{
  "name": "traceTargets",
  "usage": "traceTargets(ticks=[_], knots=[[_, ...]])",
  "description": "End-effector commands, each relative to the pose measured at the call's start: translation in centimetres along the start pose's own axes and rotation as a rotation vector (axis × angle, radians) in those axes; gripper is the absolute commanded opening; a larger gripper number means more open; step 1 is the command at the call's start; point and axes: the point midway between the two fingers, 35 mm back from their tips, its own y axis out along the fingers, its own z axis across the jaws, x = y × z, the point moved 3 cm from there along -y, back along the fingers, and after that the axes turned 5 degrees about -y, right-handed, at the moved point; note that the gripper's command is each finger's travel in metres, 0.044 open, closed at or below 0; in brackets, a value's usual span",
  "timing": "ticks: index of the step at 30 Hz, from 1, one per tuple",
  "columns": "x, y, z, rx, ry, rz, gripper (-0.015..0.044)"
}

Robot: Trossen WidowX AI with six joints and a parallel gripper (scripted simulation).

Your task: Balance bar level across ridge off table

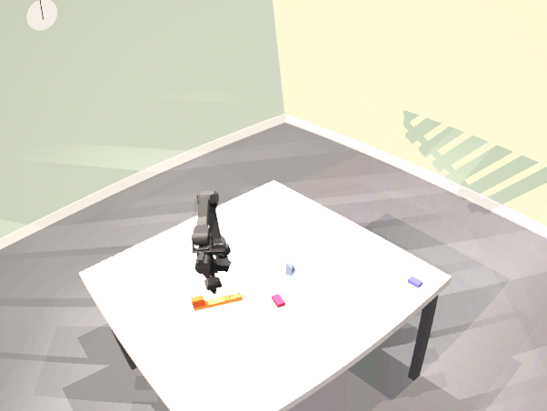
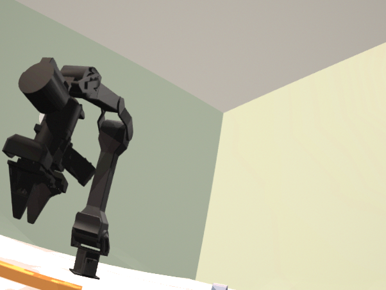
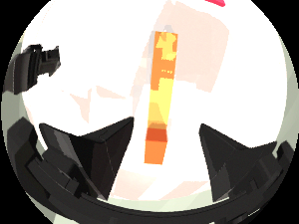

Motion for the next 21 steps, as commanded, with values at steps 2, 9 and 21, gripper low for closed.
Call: traceTargets(ticks=[2, 9, 21], knots=[[0.2, 3.2, 0.3, 0.014, -0.004, -0.010, 0.0315], [0.3, 5.6, 0.6, 0.014, -0.004, -0.010, 0.0315], [0.3, 7.1, 0.6, 0.014, -0.004, -0.010, 0.0315]])
